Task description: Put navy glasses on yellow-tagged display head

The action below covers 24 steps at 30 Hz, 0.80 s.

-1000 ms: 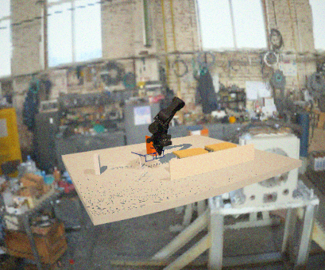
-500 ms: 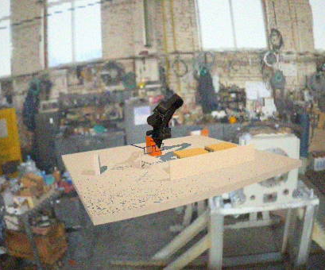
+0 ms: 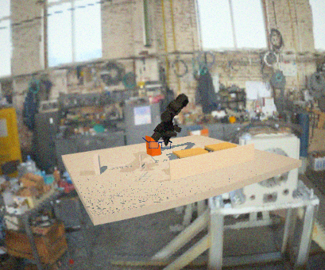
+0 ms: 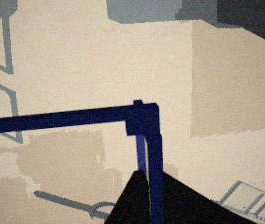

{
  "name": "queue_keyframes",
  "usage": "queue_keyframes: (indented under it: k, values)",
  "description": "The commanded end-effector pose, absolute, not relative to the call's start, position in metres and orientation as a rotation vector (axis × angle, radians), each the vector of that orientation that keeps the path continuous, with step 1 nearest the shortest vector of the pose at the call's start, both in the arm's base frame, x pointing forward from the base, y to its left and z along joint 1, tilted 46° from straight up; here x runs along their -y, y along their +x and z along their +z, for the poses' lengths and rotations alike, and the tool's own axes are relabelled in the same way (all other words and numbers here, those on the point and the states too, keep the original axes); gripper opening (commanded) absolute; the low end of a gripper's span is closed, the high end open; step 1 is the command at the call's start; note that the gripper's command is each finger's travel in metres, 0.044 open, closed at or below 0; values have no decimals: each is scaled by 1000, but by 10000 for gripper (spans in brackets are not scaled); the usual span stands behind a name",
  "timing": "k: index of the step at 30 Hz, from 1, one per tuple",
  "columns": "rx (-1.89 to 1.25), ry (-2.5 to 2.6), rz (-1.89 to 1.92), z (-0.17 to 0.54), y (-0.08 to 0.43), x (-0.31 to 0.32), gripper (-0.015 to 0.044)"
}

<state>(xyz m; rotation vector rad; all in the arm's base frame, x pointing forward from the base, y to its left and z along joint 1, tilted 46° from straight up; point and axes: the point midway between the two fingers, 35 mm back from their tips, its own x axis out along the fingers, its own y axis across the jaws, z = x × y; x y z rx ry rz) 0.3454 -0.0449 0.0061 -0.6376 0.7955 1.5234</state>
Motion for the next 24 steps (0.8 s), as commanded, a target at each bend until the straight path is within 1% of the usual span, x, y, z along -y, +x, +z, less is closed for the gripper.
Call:
queue_keyframes:
  k: [1,24]
  values:
    - [-900,-584,1471,16,343,37,0]
    - [-1338,-312,1032,75,336,-11,0]
